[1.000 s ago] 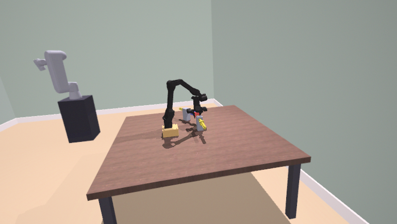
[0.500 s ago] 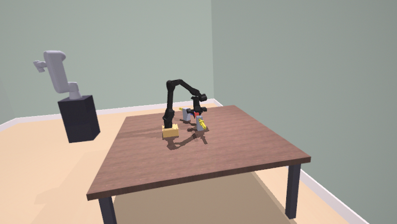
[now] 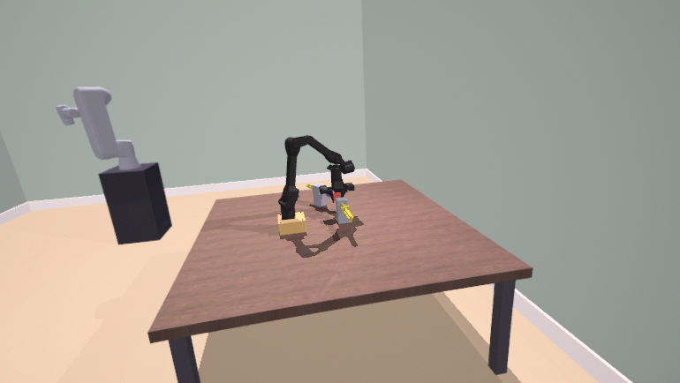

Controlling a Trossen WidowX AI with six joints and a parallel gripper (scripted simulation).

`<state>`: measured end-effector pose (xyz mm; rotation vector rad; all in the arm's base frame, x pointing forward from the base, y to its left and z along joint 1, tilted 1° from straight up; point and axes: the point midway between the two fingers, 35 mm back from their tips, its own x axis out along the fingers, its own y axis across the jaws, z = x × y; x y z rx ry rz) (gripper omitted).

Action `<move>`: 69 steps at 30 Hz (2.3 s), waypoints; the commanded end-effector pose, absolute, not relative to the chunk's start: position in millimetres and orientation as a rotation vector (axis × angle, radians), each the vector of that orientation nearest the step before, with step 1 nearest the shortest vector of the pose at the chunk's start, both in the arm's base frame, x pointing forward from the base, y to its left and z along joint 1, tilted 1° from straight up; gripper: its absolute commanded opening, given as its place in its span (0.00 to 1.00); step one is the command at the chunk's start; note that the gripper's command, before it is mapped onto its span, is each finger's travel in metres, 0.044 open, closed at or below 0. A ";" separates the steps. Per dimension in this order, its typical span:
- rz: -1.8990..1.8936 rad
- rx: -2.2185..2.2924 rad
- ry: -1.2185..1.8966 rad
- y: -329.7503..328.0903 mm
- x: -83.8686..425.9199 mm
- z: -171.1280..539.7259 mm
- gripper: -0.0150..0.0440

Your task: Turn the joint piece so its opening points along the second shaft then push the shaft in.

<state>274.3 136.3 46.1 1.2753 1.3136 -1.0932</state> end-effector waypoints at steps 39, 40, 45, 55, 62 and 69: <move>-1.231 1.054 1.080 140.7 273.2 72.0 1.00; -1.227 1.050 1.083 140.7 273.3 72.5 1.00; -1.123 0.952 1.170 141.3 275.6 85.0 1.00; -0.862 0.723 1.338 141.3 279.0 114.6 1.00; -0.667 0.561 1.427 140.3 279.6 135.7 1.00; -0.466 0.398 1.492 138.5 278.8 156.9 1.00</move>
